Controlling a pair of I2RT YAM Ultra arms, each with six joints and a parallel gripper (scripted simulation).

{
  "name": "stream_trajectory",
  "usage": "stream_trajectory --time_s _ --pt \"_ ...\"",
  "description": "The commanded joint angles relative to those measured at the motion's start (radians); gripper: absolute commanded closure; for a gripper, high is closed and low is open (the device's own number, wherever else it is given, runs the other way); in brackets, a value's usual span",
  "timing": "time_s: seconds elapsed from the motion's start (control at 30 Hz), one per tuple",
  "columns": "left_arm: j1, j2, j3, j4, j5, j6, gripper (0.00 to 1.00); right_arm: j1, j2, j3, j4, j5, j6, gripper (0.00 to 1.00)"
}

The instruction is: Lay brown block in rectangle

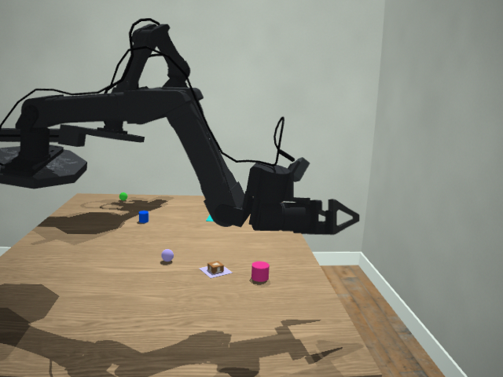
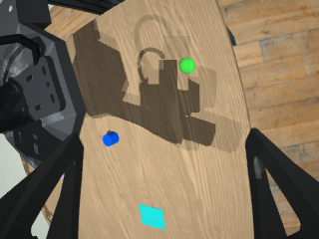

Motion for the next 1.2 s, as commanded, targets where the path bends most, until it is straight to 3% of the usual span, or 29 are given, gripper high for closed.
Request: stream_trajectory --time_s 0.0,0.53,0.7,1.03,1.1,1.17 --pt "0.002 -0.012 0.008 -0.007 -0.014 -0.004 0.00 0.003 -0.016 0.008 -0.005 -0.002 0.002 0.00" --pt "0.002 -0.012 0.008 -0.007 -0.014 -0.004 0.00 0.003 -0.016 0.008 -0.005 -0.002 0.002 0.00" --pt "-0.024 -0.027 -0.025 0.071 -0.020 0.035 0.00 0.007 -0.028 -0.029 0.031 0.023 -0.012 0.00" --pt "-0.331 -0.181 -0.304 0.358 -0.073 0.153 0.00 0.048 -0.177 -0.365 0.067 0.122 -0.024 0.00" --pt "-0.331 -0.181 -0.304 0.358 -0.073 0.153 0.00 0.048 -0.177 -0.365 0.067 0.122 -0.024 0.00" --pt "-0.417 -0.214 -0.366 0.439 -0.092 0.181 0.00 0.064 -0.217 -0.455 0.067 0.160 -0.014 0.00"
